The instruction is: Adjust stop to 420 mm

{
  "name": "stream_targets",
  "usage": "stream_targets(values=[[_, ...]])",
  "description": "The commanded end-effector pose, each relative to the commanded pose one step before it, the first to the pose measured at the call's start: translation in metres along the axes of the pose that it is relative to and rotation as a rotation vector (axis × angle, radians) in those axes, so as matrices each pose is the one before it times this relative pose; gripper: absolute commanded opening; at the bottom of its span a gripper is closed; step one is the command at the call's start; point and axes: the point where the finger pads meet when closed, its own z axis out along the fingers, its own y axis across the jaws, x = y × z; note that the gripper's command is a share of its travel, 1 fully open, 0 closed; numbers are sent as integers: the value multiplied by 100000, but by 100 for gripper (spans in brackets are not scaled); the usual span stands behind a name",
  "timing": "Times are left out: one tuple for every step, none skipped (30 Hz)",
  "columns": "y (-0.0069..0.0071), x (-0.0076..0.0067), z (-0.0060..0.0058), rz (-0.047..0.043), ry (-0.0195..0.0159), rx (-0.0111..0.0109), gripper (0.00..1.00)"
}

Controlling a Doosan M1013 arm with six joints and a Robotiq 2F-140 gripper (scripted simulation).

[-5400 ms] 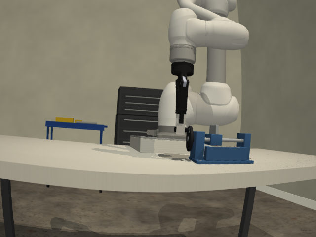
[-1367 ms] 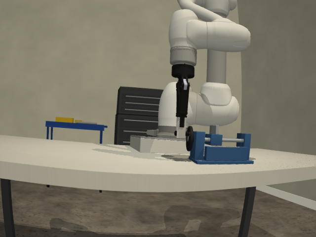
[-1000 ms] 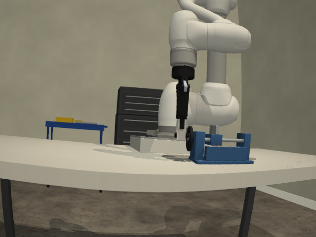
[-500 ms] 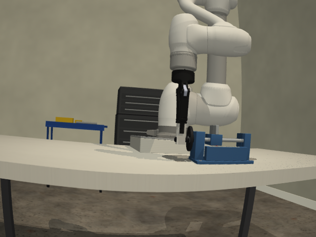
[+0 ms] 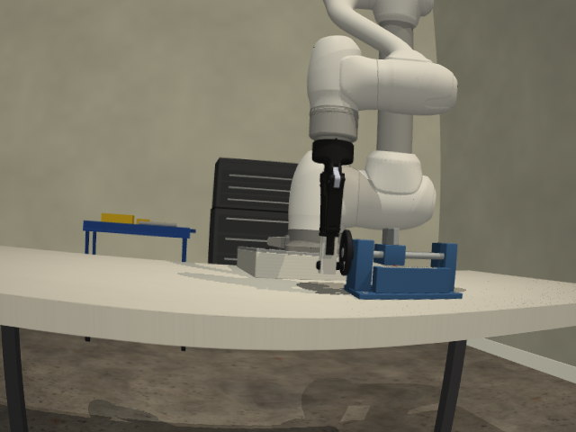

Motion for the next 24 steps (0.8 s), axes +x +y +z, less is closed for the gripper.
stream_targets(values=[[809,70,621,-86,-30,-597,4],[205,0,56,0,0,0,4],[213,0,44,0,0,0,4],[225,0,21,0,0,0,4],[221,0,16,0,0,0,4],[187,0,-15,0,0,0,4],[0,0,0,0,0,0,4],[0,0,0,0,0,0,4],[189,0,-15,0,0,0,4],[172,0,-29,0,0,0,4],[159,0,-41,0,0,0,4],[160,0,-41,0,0,0,4],[147,0,-53,0,0,0,4],[137,0,-62,0,0,0,4],[138,0,-62,0,0,0,4],[133,0,-67,0,0,0,4],[118,0,-81,0,0,0,4],[119,0,-81,0,0,0,4],[120,0,-81,0,0,0,4],[103,0,-95,0,0,0,4],[101,0,-98,0,0,0,4],[102,0,-98,0,0,0,4],[95,0,-104,0,0,0,4],[0,0,0,0,0,0,4]])
